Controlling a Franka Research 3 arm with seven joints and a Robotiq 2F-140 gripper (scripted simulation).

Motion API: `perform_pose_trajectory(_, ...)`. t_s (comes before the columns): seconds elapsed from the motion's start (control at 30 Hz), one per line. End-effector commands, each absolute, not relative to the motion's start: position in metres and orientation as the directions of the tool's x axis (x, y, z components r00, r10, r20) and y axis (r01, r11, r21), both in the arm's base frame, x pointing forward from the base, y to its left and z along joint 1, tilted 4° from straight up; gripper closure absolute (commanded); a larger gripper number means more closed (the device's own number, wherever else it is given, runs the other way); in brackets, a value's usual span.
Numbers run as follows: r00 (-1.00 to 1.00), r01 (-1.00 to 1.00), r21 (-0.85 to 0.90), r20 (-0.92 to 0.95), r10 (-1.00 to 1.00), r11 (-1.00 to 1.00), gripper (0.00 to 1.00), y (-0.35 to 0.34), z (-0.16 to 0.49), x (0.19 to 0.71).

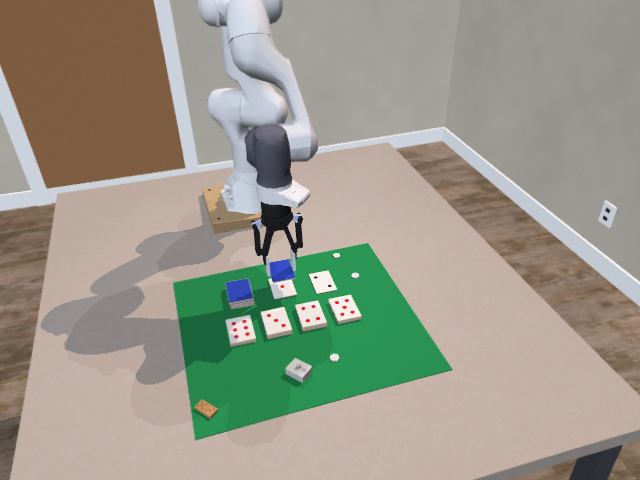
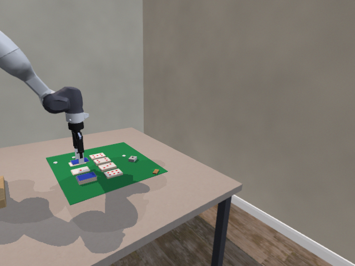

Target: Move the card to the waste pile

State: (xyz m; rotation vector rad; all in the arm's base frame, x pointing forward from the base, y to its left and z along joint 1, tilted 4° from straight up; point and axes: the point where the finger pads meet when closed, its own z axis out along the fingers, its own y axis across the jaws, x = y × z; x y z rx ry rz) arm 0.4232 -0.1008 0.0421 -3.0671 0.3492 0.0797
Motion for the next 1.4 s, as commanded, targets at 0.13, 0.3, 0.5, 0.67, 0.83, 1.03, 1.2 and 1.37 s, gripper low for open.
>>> perform_pose_trajectory(0.13,0.972,-0.23,-0.047,-0.057,-0.228,-0.972,0.57,-0.1,0.036,0.423)
perform_pose_trajectory(0.3,0.972,-0.23,-0.047,-0.057,-0.228,-0.972,0.57,-0.099,0.03,0.422)
perform_pose_trajectory(0.5,0.972,-0.23,-0.047,-0.057,-0.227,-0.972,0.57,-0.098,0.02,0.422)
perform_pose_trajectory(0.67,0.972,-0.23,-0.047,-0.057,-0.227,-0.972,0.57,-0.098,0.011,0.421)
perform_pose_trajectory(0.83,0.972,-0.23,-0.047,-0.057,-0.227,-0.972,0.57,-0.097,0.006,0.421)
perform_pose_trajectory(1.03,0.972,-0.23,-0.047,-0.057,-0.228,-0.972,0.57,-0.097,-0.002,0.421)
perform_pose_trajectory(1.2,0.972,-0.23,-0.047,-0.057,-0.228,-0.972,0.57,-0.096,-0.006,0.421)
perform_pose_trajectory(1.37,0.972,-0.23,-0.047,-0.057,-0.227,-0.972,0.57,-0.096,-0.007,0.421)
